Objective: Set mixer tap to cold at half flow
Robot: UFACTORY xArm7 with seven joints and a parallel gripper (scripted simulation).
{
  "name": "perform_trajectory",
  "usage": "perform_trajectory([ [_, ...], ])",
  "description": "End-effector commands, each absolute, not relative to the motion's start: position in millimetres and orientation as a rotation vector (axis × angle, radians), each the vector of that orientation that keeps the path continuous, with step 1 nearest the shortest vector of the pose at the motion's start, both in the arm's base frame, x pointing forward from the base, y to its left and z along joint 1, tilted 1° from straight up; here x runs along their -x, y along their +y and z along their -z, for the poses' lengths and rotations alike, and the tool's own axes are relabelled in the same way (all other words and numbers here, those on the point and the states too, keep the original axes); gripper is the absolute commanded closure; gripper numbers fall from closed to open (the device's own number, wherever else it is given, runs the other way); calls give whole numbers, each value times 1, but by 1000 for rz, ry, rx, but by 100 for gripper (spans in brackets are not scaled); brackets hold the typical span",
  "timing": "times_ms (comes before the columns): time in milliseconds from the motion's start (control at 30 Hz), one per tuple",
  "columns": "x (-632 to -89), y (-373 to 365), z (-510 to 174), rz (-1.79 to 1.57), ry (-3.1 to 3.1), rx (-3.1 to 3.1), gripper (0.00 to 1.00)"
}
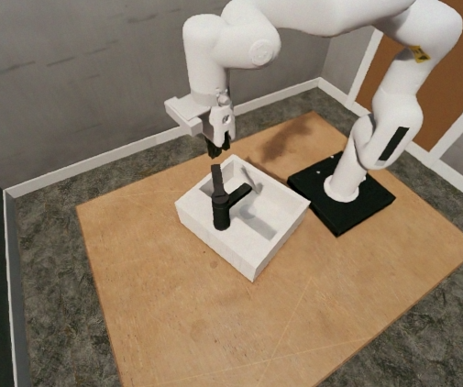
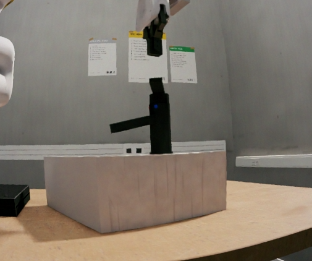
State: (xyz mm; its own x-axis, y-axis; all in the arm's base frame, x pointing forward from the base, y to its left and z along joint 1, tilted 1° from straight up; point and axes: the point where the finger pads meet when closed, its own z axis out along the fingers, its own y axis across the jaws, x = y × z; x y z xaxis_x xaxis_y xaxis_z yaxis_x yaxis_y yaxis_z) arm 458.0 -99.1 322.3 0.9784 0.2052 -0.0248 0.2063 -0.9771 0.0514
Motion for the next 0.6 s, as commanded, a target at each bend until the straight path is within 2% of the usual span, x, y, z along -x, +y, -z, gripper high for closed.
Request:
perform_trajectory([
  [0, -459, -99, -325, 17, 746, -3009, 100],
  [533, -459, -99, -327, 8, 1794, -2564, 100],
  [567, -459, -99, -327, 4, 1831, -2541, 35],
])
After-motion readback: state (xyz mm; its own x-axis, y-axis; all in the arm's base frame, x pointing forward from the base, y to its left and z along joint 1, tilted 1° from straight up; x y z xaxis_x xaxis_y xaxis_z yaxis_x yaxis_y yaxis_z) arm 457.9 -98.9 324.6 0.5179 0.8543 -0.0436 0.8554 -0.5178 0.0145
